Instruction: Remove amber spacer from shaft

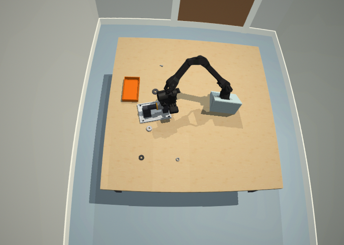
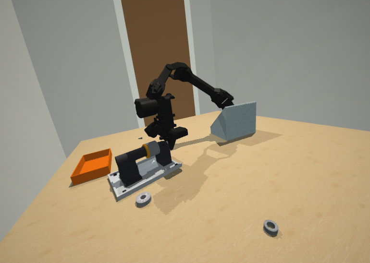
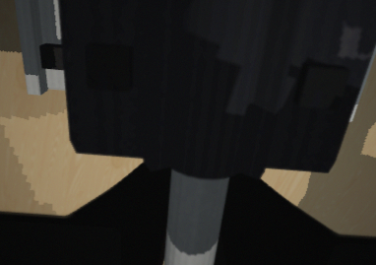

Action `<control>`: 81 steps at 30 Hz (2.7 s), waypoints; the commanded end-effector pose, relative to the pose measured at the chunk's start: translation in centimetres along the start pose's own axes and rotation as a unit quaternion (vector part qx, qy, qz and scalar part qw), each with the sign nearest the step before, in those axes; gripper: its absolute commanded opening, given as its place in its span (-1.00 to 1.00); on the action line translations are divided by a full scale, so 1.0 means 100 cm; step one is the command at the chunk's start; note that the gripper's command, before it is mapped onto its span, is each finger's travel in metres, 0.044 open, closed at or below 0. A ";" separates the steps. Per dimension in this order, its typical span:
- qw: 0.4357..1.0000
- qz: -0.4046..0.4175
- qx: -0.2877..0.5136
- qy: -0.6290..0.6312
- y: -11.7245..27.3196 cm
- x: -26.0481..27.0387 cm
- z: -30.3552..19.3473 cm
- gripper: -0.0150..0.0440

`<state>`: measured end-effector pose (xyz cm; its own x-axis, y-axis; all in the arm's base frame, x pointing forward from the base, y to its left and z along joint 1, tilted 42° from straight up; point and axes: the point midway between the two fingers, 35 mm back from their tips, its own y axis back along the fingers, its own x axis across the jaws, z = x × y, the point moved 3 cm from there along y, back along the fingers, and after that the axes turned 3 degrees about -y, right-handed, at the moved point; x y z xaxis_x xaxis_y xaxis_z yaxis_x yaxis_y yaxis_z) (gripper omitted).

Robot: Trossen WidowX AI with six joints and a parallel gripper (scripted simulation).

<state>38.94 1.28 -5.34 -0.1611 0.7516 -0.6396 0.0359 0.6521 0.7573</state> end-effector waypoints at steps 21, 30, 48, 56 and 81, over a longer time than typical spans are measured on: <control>1.000 -0.003 0.000 0.001 0.000 -0.001 -0.012 -0.49; 1.000 -0.003 0.000 0.001 0.000 -0.001 -0.013 -0.49; 1.000 -0.003 0.000 0.001 0.000 -0.001 -0.015 -0.49; 1.000 -0.003 0.000 0.001 0.000 -0.001 -0.016 -0.49; 1.000 -0.003 0.000 0.001 0.000 -0.001 -0.018 -0.49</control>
<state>37.24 1.04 -5.09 -0.1646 0.7481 -0.6429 0.0341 0.6557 0.7543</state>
